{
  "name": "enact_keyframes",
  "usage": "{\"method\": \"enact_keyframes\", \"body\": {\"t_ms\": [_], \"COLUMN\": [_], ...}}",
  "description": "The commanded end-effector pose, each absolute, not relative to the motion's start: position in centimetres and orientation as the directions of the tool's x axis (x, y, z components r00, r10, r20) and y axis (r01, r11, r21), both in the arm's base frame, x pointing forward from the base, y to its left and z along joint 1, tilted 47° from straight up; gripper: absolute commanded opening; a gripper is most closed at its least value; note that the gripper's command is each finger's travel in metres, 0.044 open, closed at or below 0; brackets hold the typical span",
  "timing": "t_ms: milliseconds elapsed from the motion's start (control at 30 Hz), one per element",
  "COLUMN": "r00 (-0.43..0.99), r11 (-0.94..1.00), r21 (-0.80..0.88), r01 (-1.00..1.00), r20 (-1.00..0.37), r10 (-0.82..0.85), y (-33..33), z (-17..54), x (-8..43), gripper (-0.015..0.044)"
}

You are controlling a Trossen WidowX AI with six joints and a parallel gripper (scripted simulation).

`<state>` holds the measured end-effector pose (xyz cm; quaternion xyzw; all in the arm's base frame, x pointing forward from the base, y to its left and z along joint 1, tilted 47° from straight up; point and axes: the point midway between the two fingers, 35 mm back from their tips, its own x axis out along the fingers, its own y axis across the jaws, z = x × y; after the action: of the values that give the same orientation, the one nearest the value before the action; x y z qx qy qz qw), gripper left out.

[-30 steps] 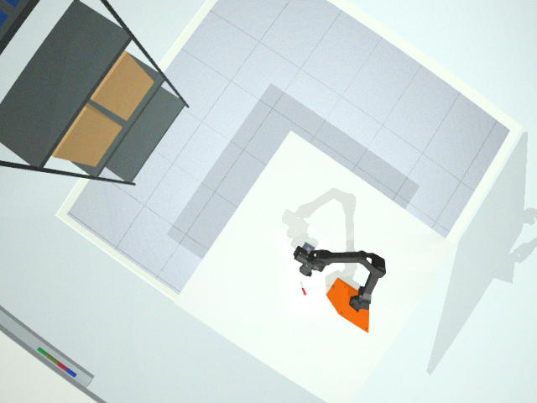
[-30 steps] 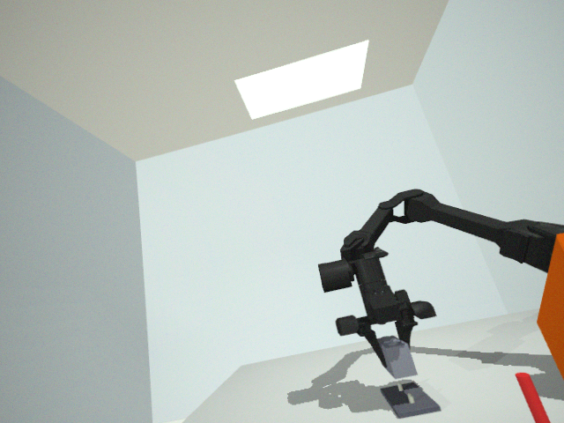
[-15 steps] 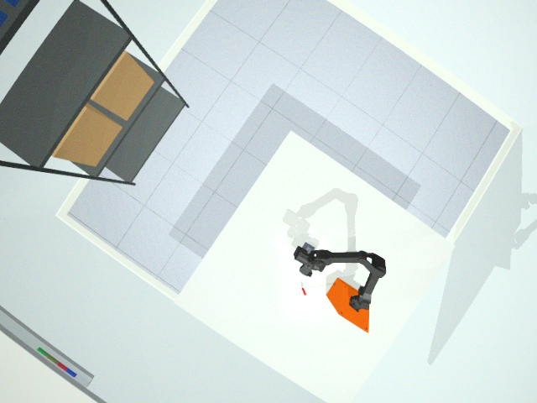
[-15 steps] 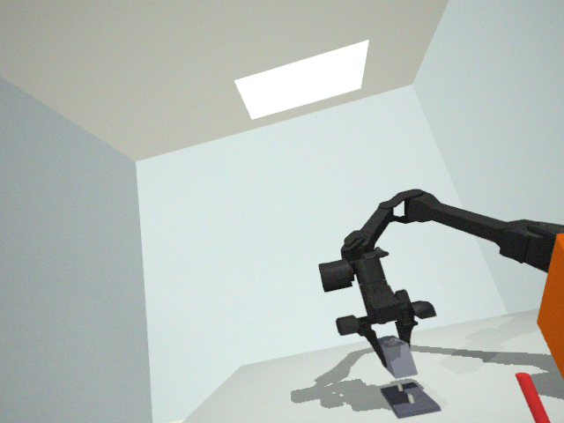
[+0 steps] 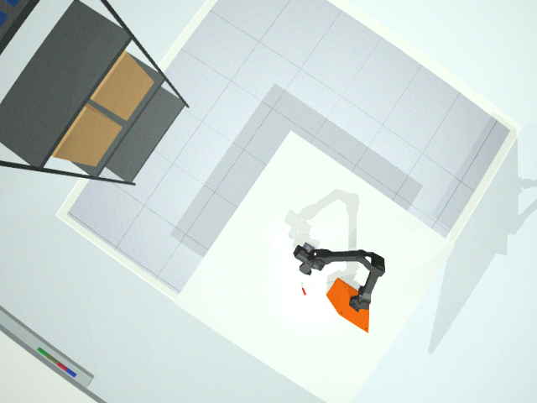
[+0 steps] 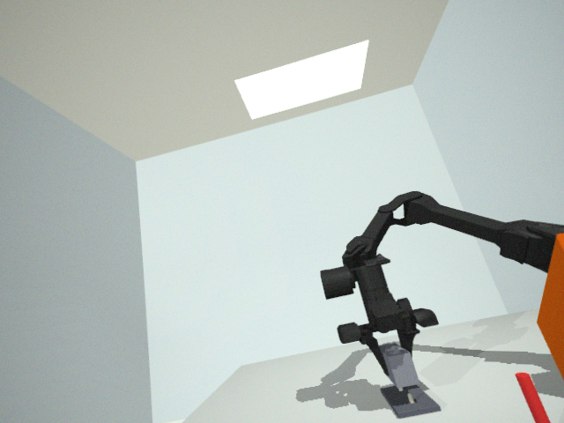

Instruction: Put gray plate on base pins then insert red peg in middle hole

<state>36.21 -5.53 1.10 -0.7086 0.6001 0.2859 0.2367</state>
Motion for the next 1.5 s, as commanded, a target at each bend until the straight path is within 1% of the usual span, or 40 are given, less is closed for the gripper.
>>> {"method": "enact_keyframes", "body": {"t_ms": [0,467,1067,1467], "r00": [0.115,0.115,0.114,0.114], "r11": [-0.171,-0.171,-0.168,-0.168], "r21": [0.014,0.014,0.012,0.012], "r01": [-0.985,-0.985,-0.986,-0.986], "r20": [-0.687,-0.686,-0.687,-0.687], "r10": [-0.718,-0.719,-0.718,-0.718], "y": [-5.7,-7.3,-7.5,-7.5], "z": [0.8,-0.7,-0.7,-0.7], "x": [36.2,36.4,36.4,36.4], "gripper": [0.0000,0.0000,0.0000,0.0315]}}
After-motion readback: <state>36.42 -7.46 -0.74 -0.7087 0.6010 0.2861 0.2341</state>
